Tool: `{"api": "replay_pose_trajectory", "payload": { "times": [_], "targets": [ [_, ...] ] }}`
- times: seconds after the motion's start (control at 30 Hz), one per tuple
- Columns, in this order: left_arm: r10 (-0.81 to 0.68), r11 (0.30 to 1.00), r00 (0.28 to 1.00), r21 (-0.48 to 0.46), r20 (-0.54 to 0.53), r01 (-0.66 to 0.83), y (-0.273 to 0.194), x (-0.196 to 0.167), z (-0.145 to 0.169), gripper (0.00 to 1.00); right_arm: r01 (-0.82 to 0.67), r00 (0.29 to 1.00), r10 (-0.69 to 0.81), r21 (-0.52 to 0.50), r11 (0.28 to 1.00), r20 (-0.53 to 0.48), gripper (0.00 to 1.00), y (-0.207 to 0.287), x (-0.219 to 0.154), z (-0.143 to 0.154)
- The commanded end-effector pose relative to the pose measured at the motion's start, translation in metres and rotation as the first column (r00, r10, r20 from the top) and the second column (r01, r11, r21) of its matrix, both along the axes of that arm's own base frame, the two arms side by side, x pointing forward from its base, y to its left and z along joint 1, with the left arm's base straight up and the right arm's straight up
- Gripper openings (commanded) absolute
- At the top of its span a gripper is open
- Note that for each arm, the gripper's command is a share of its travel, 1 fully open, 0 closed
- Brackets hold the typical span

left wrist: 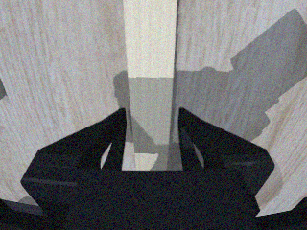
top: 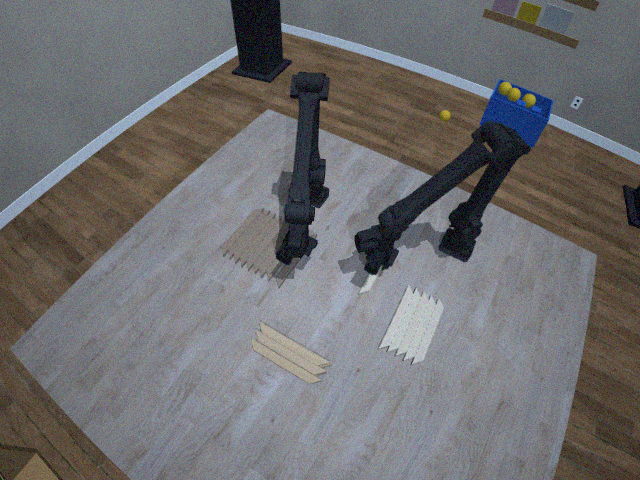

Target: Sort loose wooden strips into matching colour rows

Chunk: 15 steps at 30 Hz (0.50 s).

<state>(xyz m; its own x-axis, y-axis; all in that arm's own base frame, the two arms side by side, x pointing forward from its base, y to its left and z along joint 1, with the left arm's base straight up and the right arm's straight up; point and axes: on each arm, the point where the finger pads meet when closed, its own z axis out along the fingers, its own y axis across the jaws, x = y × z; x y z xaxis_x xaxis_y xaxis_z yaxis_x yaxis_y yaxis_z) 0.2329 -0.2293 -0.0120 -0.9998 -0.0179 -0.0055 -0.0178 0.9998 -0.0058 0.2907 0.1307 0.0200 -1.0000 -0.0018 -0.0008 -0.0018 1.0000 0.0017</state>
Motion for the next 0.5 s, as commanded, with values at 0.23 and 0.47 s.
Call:
{"api": "replay_pose_trajectory", "payload": {
  "times": [0.23,0.47],
  "targets": [
    [0.009,1.0,1.0,0.006,-0.003,-0.009,-0.005,0.007,-0.009,0.0,-0.005,1.0,0.005,-0.004,1.0,0.002,0.01,0.011,0.003,-0.003],
    [0.009,1.0,1.0,0.005,-0.002,-0.009,-0.005,0.007,-0.009,0.0,-0.004,1.0,0.004,0.0,1.0,0.008,0.01,0.012,0.003,-0.016]
  ]
}}
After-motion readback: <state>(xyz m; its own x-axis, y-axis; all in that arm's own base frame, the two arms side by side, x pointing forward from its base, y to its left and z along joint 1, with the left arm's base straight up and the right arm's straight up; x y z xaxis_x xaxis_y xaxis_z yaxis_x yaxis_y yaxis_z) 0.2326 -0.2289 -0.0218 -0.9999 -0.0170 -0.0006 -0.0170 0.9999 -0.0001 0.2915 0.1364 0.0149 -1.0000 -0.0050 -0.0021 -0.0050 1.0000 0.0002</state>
